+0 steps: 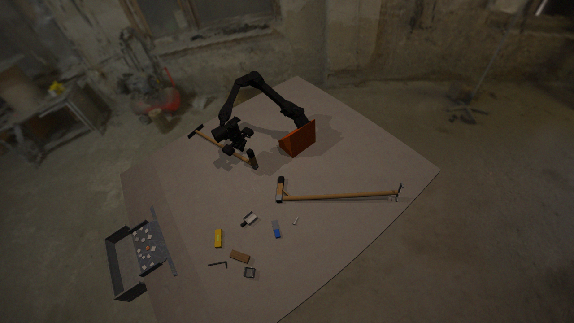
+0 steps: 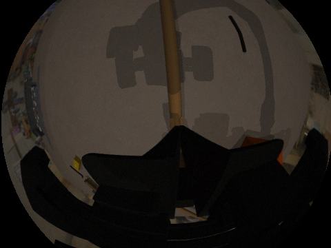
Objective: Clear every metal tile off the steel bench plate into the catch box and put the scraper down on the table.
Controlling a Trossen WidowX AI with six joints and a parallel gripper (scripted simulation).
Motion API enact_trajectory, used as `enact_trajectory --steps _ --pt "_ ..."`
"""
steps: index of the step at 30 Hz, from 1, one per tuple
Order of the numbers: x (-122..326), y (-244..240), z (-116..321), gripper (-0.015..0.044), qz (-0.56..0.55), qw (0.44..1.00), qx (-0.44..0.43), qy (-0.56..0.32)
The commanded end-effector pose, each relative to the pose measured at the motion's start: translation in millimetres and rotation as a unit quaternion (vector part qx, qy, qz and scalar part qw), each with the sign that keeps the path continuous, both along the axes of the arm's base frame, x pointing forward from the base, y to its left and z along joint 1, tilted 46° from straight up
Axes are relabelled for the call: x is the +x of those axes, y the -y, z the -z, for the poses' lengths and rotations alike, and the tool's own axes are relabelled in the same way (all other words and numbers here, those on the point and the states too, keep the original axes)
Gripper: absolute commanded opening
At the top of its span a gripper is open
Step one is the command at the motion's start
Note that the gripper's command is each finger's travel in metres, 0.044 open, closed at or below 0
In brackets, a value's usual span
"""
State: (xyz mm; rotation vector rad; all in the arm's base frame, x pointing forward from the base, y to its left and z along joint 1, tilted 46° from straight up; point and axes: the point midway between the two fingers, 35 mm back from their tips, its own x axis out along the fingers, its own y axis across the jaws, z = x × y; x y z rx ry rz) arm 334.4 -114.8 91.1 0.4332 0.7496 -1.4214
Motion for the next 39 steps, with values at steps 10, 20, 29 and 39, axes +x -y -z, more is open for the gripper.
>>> enact_trajectory --steps 10,20,29,39 --pt "-0.5 3.2 1.8 0.0000 0.075 0.994 -0.003 0.079" --pt "-0.8 4.9 3.2 0.0000 0.129 0.982 -0.004 0.136" --pt "-1.0 6.5 4.4 0.0000 0.177 0.967 -0.006 0.186" --pt "-1.3 8.3 5.8 0.0000 0.229 0.943 -0.007 0.241"
